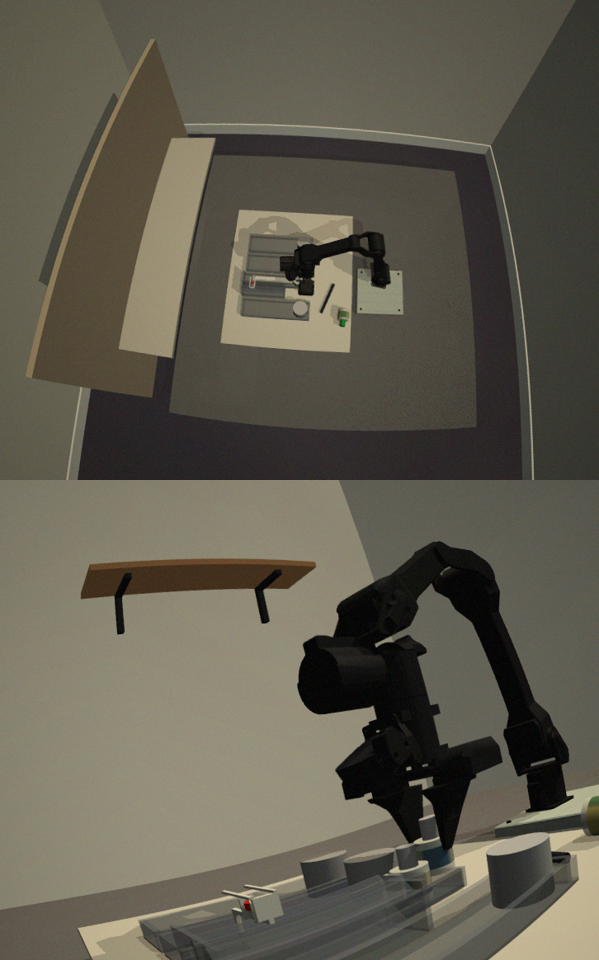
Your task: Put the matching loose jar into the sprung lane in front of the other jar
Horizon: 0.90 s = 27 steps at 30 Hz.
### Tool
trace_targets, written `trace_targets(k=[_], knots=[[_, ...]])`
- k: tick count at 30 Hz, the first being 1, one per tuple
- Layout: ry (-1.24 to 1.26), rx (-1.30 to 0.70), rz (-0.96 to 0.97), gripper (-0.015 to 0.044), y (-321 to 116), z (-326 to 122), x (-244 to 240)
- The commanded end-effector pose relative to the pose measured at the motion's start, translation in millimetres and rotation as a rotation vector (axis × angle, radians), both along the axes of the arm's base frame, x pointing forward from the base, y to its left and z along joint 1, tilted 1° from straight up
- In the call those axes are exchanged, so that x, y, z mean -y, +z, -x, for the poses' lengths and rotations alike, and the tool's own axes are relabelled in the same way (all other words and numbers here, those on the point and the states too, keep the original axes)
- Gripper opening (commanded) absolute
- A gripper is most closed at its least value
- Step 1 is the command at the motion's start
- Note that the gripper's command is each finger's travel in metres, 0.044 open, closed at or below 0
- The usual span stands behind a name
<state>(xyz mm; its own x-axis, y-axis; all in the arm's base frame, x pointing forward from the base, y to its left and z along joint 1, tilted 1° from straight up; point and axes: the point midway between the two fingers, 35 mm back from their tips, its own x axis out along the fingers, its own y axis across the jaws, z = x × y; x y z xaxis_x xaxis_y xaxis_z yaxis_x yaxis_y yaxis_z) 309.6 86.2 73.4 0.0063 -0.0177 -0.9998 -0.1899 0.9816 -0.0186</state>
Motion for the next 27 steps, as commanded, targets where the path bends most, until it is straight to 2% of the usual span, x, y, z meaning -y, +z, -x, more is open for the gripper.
trace_targets(k=[1,27], knots=[[0.004,0.018,-0.006,0.0000,0.2,-8.6,-2.2],[0.004,0.019,-0.006,0.0000,3.2,-16.5,-3.7]])
